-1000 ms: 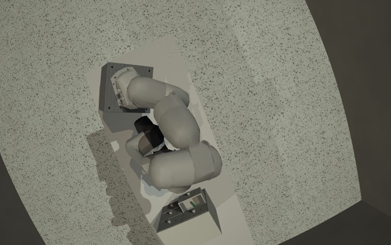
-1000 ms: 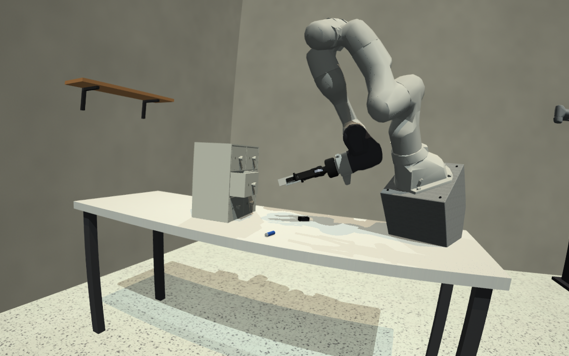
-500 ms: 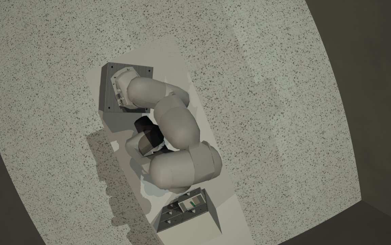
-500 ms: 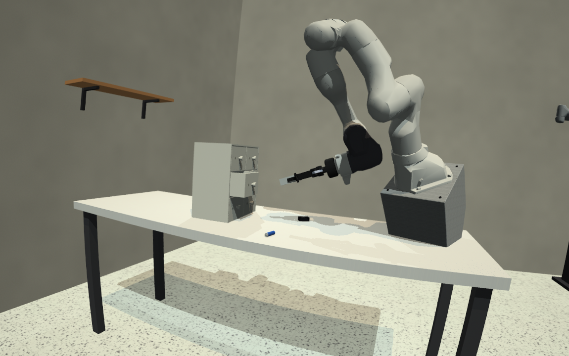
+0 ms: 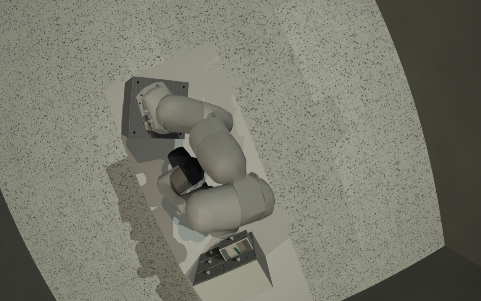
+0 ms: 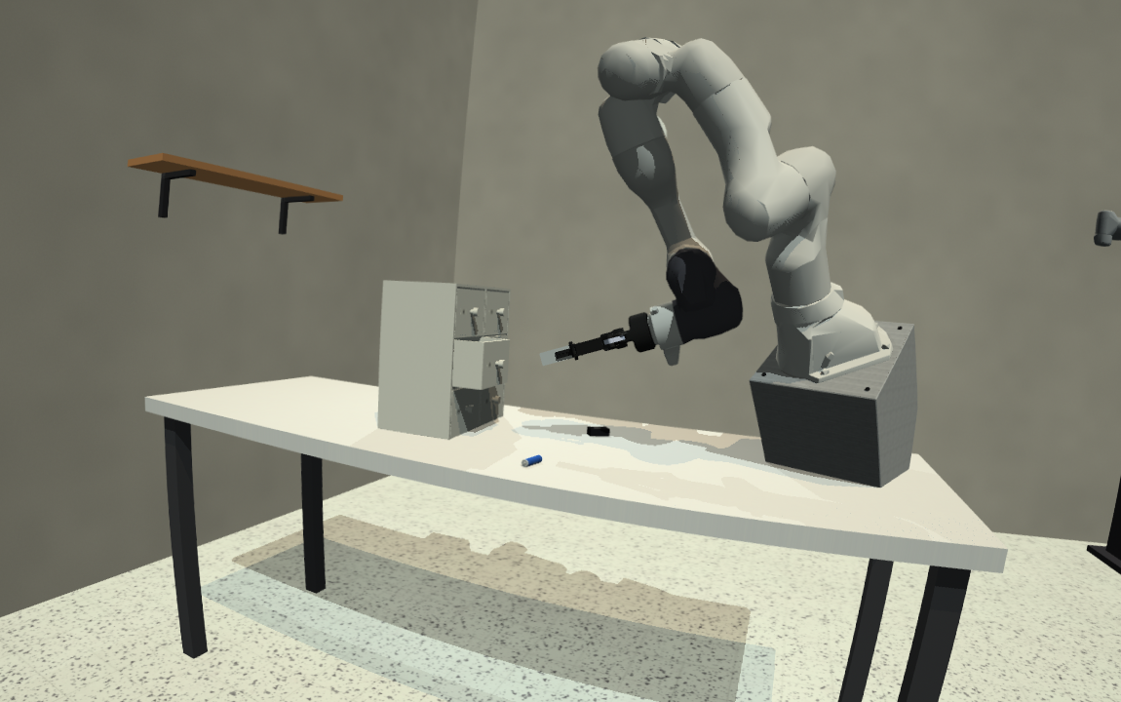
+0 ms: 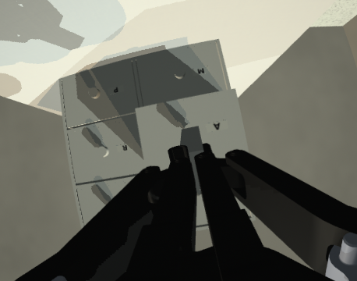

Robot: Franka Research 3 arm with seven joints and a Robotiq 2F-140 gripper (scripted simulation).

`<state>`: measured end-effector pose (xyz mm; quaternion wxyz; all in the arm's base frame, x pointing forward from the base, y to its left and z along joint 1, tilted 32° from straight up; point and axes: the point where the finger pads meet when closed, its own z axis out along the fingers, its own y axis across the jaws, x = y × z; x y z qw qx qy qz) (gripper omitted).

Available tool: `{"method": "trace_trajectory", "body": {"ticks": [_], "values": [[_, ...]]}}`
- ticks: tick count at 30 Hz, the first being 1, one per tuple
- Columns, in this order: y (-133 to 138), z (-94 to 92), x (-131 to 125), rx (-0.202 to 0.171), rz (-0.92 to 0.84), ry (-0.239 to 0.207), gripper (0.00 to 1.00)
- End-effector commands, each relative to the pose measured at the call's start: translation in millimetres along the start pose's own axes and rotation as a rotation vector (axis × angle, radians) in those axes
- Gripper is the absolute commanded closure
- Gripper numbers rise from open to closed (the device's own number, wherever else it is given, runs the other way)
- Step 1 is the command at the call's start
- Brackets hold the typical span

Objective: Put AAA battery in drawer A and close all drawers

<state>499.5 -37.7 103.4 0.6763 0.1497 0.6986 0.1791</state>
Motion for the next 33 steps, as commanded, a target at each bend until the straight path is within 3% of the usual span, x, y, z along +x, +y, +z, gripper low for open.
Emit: {"method": "trace_trajectory", "body": {"ticks": [1,15,33], "values": [[-1.7,4.1,3.8,0.007,0.005,0.011,1.00],[-2.2,43.7,2.5,0.007,0.005,0.011,1.00],[-2.2,47.1,2.3,0.007,0.005,0.011,1.00]]}}
